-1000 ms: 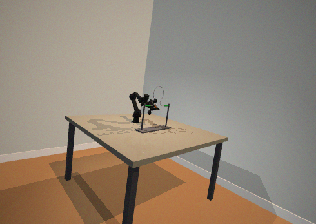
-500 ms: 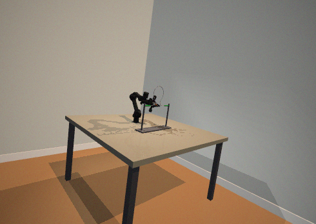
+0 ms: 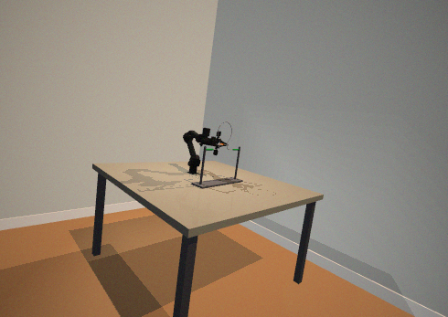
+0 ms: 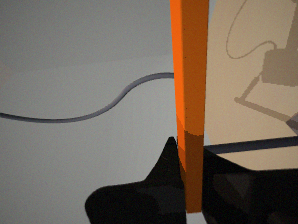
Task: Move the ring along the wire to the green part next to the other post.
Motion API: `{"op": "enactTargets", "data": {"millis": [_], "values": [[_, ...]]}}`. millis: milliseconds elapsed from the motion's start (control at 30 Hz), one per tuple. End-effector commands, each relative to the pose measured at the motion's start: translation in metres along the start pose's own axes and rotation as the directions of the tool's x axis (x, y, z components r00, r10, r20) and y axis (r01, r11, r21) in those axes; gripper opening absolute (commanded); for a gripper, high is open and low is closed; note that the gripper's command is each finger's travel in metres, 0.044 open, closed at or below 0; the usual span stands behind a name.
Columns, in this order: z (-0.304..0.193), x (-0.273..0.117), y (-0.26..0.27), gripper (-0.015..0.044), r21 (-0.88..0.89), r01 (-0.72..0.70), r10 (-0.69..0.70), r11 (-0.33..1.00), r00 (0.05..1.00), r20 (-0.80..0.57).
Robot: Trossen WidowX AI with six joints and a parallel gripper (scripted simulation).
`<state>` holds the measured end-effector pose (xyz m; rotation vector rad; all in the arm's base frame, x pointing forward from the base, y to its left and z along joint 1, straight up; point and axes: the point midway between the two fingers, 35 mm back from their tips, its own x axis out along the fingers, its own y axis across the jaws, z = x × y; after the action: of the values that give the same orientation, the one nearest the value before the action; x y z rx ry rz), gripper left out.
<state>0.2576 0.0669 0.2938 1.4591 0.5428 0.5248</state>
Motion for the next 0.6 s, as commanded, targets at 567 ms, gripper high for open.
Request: {"op": "enactTargets", "data": {"millis": [567], "values": [[0.008, -0.007, 0.06, -0.015, 0.303, -0.199, 0.202, 0.932, 0.979, 0.021]]}}
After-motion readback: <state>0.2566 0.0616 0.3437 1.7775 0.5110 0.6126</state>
